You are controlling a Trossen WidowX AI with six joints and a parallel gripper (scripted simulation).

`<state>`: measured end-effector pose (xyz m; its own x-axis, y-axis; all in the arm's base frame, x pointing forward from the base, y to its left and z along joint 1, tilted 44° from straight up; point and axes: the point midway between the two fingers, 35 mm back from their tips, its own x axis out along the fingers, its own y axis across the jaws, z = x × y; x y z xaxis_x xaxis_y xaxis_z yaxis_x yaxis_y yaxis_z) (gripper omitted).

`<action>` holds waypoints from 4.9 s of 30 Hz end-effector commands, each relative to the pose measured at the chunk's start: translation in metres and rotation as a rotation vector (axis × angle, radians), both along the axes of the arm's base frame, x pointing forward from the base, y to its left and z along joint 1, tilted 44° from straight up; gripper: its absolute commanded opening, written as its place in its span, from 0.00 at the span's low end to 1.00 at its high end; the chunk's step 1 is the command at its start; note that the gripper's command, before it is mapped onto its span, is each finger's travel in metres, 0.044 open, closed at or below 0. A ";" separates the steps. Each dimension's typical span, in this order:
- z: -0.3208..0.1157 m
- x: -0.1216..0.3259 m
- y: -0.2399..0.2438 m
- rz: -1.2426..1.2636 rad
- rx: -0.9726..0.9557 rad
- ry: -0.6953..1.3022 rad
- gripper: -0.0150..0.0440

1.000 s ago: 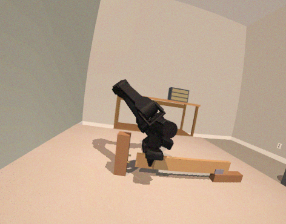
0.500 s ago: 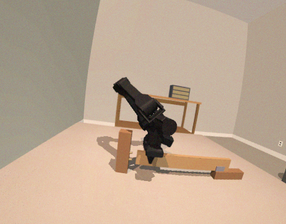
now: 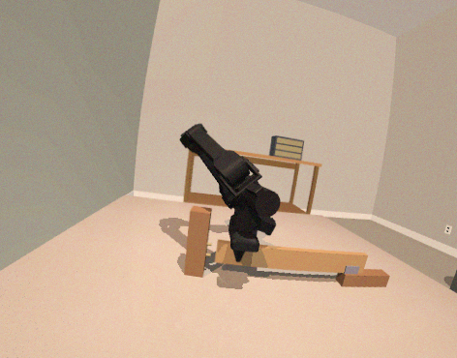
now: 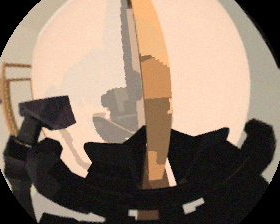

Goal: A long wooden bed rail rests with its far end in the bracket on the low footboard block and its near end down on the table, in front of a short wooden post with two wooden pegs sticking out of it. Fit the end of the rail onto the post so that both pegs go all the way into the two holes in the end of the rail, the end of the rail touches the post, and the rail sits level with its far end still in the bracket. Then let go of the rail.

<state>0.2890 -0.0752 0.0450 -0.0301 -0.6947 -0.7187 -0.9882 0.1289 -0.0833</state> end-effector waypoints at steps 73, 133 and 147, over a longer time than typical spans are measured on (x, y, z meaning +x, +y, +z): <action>0.014 -0.004 -0.013 0.004 -0.001 -0.003 0.25; 0.013 -0.004 -0.012 0.004 -0.001 -0.003 0.25; 0.016 -0.003 -0.010 0.004 -0.001 -0.003 0.25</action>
